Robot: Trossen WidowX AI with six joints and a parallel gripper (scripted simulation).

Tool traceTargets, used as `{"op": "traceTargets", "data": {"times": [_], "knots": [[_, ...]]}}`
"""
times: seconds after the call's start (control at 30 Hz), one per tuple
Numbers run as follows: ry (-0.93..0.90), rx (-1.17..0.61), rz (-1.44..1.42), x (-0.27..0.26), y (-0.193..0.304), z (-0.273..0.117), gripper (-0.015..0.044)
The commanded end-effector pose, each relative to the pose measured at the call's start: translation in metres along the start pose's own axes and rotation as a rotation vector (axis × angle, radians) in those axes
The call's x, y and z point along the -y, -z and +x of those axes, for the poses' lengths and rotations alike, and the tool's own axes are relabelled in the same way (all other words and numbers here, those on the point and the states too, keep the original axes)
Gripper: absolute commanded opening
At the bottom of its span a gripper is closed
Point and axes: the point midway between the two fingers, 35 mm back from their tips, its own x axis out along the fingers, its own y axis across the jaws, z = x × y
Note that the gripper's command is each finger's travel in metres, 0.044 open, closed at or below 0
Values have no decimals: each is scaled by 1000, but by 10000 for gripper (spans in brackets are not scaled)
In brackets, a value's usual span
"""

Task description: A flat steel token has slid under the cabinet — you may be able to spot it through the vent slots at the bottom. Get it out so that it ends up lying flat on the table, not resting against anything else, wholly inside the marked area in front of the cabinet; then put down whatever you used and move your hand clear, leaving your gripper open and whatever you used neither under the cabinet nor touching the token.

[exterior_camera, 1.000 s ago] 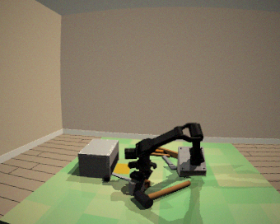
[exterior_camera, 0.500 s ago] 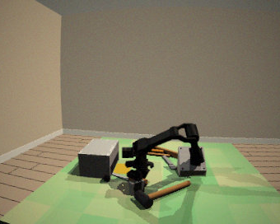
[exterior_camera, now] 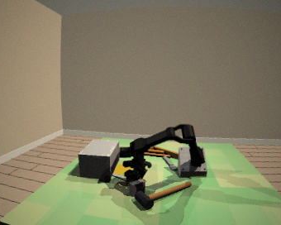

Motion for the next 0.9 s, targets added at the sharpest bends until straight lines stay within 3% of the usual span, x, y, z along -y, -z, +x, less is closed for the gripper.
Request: {"op": "traceTargets", "data": {"times": [0.0, 0.87], "knots": [[-2, 3, -9, -1, -7, 0, 0], [-2, 5, -10, -2, -37, -1, 0]]}}
